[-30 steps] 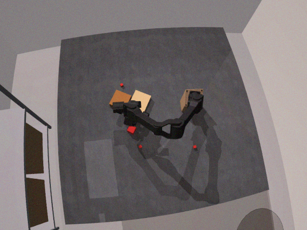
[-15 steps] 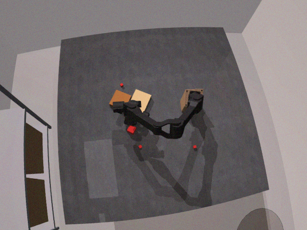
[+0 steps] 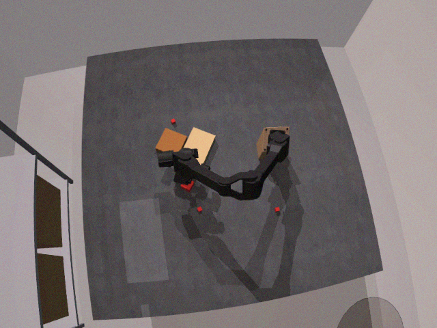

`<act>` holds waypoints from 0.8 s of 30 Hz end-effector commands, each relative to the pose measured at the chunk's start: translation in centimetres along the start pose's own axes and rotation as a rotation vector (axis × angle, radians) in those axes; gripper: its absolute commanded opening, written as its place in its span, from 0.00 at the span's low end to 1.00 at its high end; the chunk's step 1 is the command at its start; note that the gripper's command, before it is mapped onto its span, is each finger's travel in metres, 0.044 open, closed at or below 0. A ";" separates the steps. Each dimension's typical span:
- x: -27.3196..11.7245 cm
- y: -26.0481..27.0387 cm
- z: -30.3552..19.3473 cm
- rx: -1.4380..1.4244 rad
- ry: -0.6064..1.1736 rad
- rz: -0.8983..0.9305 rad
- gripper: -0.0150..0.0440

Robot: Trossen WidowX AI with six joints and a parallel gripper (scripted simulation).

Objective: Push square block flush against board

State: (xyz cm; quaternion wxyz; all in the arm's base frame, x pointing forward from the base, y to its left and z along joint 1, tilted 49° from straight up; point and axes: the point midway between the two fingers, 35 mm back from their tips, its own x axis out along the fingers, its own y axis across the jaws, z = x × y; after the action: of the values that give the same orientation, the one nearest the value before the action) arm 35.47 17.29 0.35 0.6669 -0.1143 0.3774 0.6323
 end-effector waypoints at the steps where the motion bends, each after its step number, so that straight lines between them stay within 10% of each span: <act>1: 0.0 0.0 0.9 0.001 0.003 -0.003 0.25; 24: -5.3 -0.2 1.7 0.015 -0.004 -0.012 0.25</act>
State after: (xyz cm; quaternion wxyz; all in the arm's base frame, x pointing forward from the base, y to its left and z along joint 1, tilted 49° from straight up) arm 36.71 14.27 4.96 0.6711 -0.1130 0.3781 0.6276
